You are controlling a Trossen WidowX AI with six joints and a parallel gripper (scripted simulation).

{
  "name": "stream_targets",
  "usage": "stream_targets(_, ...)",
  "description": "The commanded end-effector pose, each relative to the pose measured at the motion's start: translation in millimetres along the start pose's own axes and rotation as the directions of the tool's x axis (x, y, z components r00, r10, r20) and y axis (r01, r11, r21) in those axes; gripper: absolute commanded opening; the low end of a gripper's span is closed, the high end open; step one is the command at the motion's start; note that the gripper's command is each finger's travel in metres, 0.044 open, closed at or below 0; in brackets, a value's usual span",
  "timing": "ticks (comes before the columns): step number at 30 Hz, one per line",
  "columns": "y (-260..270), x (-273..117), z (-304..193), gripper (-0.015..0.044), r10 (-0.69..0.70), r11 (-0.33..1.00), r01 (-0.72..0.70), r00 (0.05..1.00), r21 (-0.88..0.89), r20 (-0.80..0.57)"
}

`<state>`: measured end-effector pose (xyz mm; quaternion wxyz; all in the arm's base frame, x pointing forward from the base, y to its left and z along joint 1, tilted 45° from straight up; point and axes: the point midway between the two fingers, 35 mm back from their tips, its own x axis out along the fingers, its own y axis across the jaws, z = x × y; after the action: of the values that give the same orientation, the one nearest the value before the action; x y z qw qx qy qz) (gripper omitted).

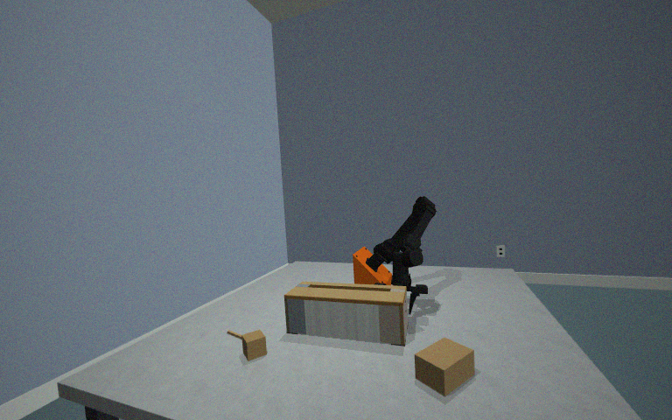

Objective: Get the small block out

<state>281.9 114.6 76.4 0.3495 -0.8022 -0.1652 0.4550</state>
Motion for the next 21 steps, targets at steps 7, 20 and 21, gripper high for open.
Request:
stream_targets(7, 1, 8, 6, 0.0180, 0.004, 1.000, -0.004, 1.000, 0.007, 0.003)
stream_targets(20, 1, -10, -5, 0.0000, 0.008, 1.000, -0.008, 1.000, 0.004, 0.005)
stream_targets(21, 2, -15, -8, 0.0000, 0.008, 1.000, -0.008, 1.000, 0.003, 0.005)
